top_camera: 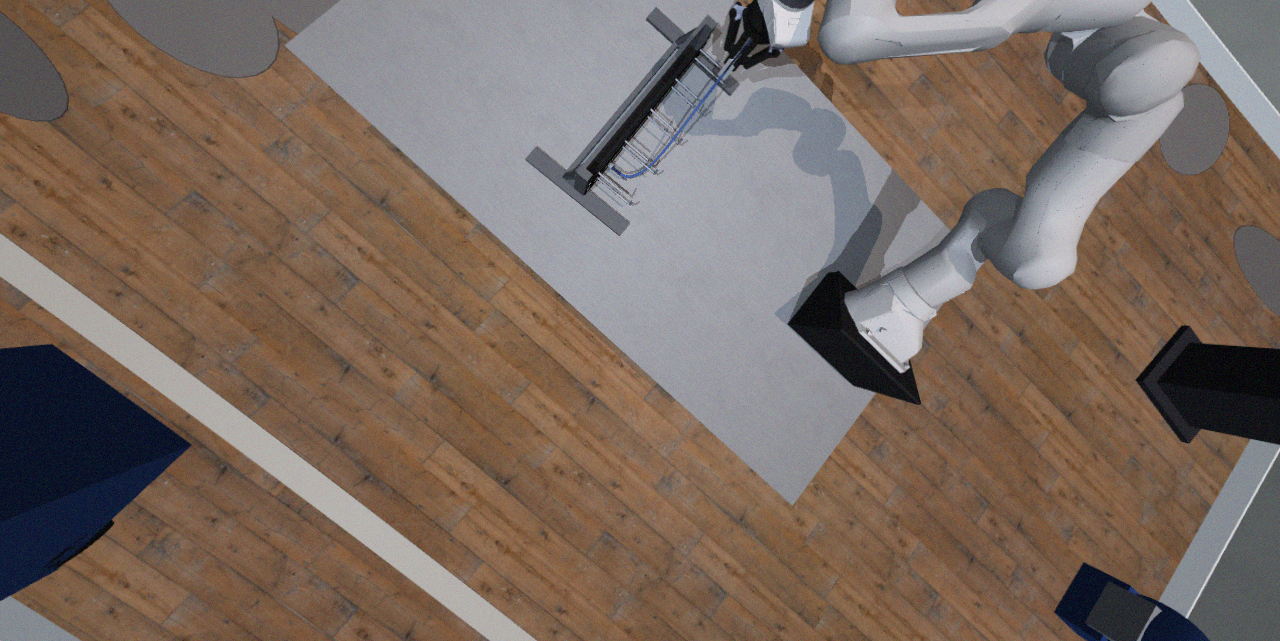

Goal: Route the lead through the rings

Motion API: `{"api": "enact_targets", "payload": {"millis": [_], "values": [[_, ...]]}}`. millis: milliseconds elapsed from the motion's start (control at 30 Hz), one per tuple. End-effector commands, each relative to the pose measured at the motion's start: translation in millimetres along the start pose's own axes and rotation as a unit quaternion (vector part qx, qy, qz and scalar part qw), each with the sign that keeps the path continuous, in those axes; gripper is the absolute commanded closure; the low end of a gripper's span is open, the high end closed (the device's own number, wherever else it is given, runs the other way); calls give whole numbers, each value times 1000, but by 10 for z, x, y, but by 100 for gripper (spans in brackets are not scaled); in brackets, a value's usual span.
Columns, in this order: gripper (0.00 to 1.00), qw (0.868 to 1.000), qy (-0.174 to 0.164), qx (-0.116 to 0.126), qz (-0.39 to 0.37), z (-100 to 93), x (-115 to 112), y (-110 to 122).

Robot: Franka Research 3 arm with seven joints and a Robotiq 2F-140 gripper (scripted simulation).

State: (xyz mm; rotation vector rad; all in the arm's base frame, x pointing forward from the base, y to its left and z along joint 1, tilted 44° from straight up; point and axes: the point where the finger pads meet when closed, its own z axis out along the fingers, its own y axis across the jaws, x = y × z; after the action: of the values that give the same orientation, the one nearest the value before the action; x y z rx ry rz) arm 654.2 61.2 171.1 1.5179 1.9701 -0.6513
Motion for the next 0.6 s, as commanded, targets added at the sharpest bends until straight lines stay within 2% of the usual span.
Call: {"api": "enact_targets", "payload": {"millis": [0, 567], "values": [[100, 1000, -2, 1, -2, 39, -21, -2], [100, 1000, -2, 1, -2, 214, -22, -2]]}}
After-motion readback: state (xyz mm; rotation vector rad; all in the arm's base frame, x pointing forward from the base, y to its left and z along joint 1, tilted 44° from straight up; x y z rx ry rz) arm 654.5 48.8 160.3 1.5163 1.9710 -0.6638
